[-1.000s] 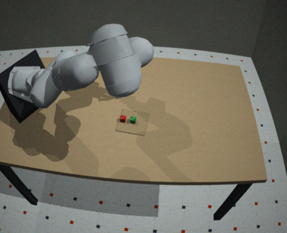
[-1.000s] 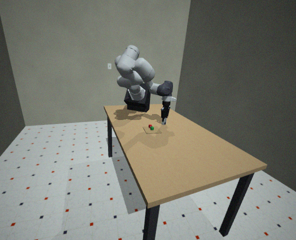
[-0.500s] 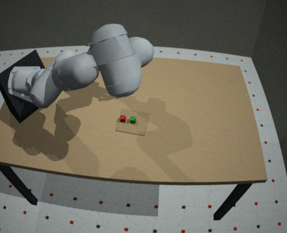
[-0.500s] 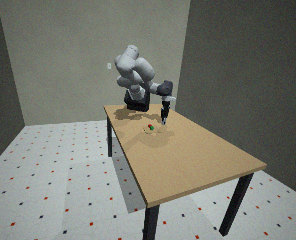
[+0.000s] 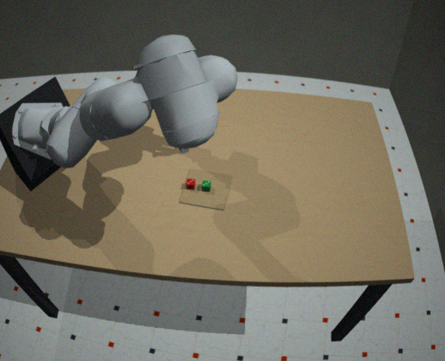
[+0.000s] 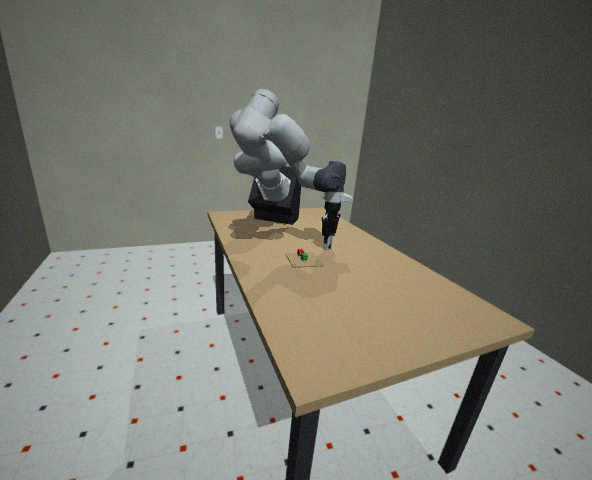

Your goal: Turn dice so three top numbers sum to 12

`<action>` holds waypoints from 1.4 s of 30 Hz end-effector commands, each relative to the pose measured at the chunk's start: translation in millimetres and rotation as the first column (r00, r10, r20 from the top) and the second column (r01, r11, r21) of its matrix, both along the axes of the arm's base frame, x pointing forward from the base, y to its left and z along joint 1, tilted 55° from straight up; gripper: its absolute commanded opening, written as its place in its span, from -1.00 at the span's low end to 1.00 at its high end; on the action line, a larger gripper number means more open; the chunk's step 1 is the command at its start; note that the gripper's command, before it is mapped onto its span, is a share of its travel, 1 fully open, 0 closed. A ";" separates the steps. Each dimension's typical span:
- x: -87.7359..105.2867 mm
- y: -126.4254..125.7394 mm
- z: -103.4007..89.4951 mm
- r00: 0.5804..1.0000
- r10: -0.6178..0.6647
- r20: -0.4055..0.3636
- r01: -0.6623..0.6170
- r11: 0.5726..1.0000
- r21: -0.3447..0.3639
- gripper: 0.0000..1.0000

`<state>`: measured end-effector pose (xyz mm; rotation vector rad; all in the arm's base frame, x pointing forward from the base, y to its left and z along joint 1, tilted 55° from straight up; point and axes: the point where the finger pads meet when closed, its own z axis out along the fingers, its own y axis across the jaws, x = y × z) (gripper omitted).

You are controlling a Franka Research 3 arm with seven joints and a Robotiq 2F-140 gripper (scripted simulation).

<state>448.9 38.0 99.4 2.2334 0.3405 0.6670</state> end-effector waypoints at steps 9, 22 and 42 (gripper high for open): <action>-29.2 32.2 28.4 1.000 0.002 -0.002 -0.002 1.000 0.004 -0.75; -54.6 59.4 54.4 1.000 0.002 -0.002 -0.002 1.000 0.004 -0.75; -8.8 -48.7 210.0 0.928 -0.297 0.226 0.232 0.933 0.276 -0.75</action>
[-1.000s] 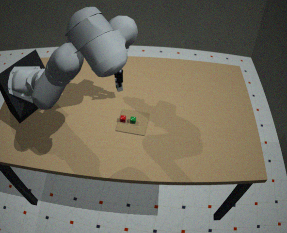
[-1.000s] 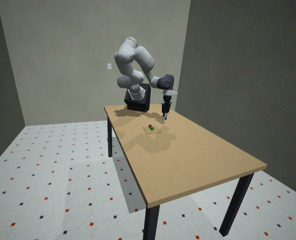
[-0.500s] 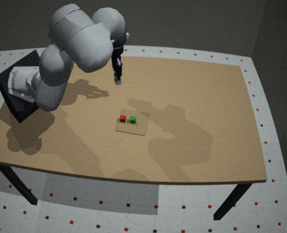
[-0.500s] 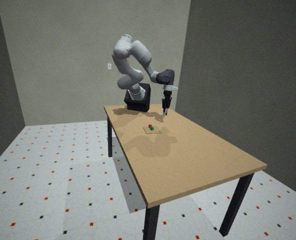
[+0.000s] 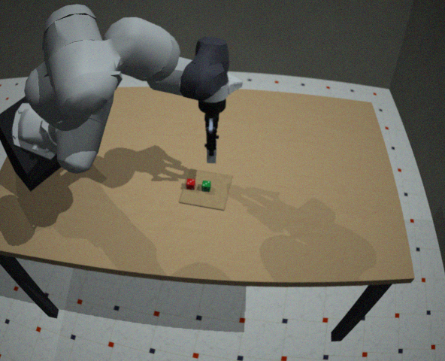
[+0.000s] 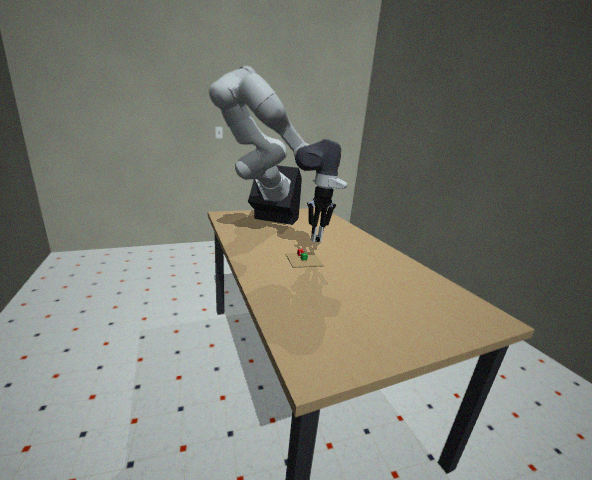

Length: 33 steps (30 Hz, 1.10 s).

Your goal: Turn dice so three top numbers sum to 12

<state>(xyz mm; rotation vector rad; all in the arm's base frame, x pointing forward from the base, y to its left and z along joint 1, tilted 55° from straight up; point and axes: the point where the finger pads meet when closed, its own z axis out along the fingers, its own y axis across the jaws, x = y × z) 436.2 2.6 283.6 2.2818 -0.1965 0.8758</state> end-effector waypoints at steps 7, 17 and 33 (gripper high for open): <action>3.7 -29.8 52.9 0.999 -0.011 0.050 0.007 0.996 0.090 -0.75; 3.8 -29.9 52.8 0.999 -0.011 0.050 0.007 0.996 0.090 -0.75; 27.0 -54.2 29.5 0.999 -0.012 0.050 0.007 0.996 0.090 -0.75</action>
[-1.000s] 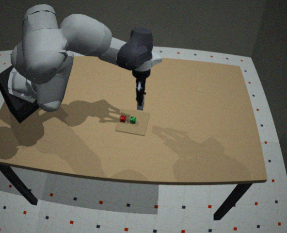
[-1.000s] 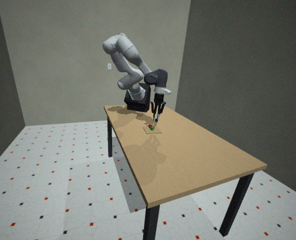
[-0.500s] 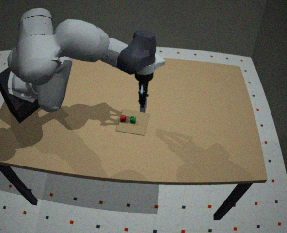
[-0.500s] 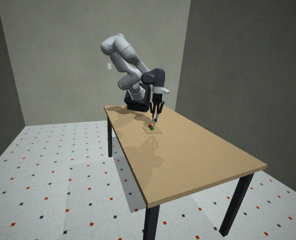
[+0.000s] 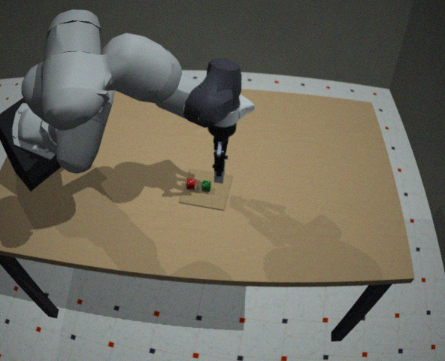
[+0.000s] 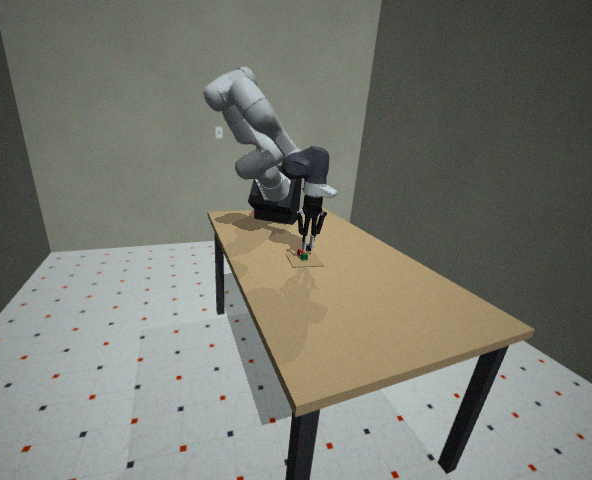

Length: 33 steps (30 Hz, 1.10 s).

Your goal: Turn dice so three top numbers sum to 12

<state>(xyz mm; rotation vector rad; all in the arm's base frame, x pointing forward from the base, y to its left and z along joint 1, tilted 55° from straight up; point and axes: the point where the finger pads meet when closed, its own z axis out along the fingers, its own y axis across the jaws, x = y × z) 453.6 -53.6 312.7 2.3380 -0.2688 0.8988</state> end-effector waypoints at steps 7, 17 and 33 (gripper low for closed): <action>28.4 -17.7 -18.5 1.000 0.010 0.028 -0.011 1.000 0.011 -0.75; 39.8 -29.7 -30.0 1.000 0.010 0.028 -0.011 1.000 0.011 -0.75; 40.8 -30.8 -31.0 1.000 0.010 0.028 -0.011 1.000 0.011 -0.75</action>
